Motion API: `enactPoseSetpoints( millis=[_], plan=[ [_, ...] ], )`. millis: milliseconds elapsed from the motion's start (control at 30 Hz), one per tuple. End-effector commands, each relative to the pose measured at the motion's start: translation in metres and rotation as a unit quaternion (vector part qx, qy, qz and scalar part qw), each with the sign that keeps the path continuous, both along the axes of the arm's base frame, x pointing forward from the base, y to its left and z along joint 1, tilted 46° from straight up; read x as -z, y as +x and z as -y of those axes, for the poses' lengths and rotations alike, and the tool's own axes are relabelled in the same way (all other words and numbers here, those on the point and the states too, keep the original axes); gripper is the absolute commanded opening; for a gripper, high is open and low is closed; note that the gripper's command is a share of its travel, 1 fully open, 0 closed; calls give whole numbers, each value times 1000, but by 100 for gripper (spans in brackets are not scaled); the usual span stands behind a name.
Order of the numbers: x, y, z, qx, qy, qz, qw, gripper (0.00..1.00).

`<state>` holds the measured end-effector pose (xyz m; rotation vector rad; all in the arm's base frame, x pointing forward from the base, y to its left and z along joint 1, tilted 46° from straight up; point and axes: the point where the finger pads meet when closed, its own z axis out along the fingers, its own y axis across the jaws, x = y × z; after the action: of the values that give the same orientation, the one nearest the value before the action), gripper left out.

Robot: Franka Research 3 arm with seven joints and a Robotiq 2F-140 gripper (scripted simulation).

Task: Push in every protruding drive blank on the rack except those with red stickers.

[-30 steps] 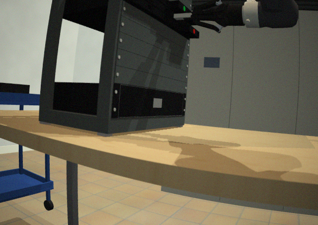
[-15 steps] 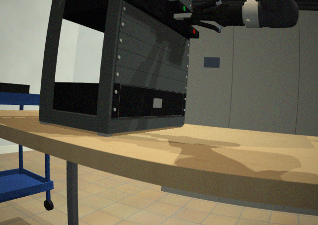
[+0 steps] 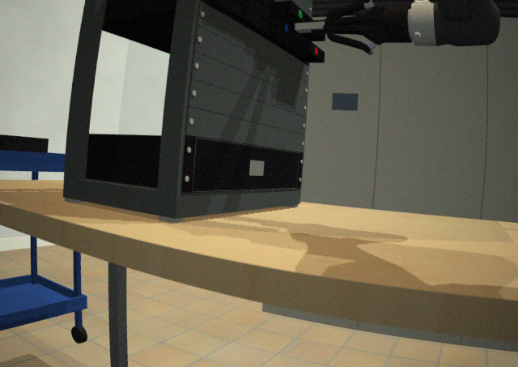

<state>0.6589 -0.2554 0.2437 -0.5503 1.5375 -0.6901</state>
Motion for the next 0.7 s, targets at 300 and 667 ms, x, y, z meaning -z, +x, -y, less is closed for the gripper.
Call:
enactPoseSetpoints(
  millis=[300,667],
  plan=[
    [-7,-51,-5,-1,9,8,1000,0],
    [-27,-56,10,-1,9,8,1000,0]
  ],
)
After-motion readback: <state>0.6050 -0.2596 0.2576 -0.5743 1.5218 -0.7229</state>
